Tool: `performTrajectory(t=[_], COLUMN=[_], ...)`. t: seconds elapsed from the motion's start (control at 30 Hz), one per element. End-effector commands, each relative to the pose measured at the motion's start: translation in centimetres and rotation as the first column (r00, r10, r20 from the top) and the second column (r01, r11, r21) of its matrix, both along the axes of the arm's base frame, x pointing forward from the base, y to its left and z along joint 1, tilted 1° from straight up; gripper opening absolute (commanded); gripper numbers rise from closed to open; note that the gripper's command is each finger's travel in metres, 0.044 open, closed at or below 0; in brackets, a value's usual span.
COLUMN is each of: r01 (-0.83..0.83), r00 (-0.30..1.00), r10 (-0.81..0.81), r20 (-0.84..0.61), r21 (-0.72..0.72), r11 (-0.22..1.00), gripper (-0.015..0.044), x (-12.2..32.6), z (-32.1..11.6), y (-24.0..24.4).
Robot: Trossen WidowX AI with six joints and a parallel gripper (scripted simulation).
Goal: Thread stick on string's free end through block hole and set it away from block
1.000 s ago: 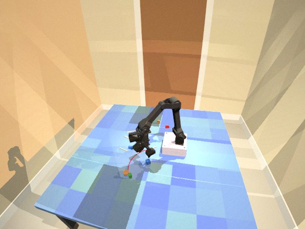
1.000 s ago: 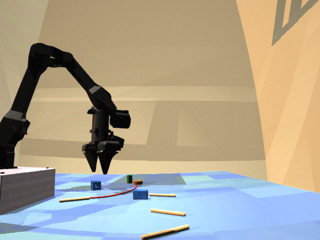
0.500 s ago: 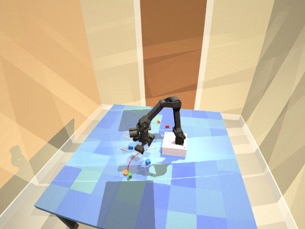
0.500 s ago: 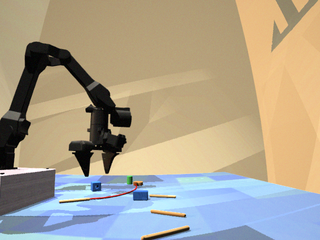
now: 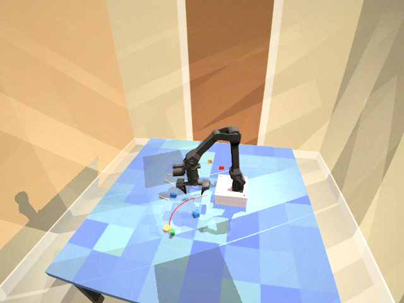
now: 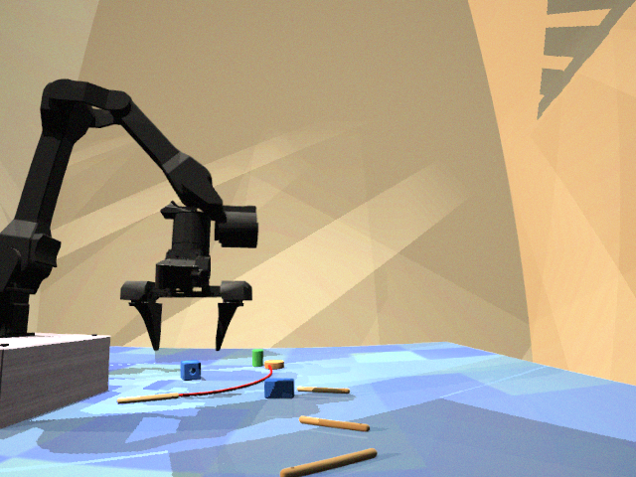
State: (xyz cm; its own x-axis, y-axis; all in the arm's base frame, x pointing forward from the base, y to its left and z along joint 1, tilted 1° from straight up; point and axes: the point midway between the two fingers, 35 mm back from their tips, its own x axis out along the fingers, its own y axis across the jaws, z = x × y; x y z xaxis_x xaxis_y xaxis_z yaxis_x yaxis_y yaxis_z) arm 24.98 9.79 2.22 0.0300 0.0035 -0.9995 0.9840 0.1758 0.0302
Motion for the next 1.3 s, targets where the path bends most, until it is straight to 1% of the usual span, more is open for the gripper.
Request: performTrajectory(t=[0.0, 0.07, 0.1, 0.57, 0.97, 1.27], r01=[0.812, 0.88, 0.888, 0.888, 0.888, 0.888], r00=[0.583, 0.475, 0.46, 0.46, 0.46, 0.46], r10=[-0.812, -0.88, -0.888, -0.888, -0.888, -0.888], r20=[-0.01, -0.013, -0.014, -0.014, -0.014, -0.014], r21=[0.022, 0.024, 0.024, 0.024, 0.024, 0.024], r11=[0.583, 0.475, 0.46, 0.46, 0.46, 0.46], gripper=[0.044, 0.044, 0.044, 0.044, 0.0125, 0.0122], x=[-0.37, -0.38, -0.38, -0.38, -0.38, -0.37], z=[-0.08, -0.08, -0.08, -0.08, -0.08, -0.17], y=[-3.02, -3.29, -3.33, -3.33, -3.33, -3.33])
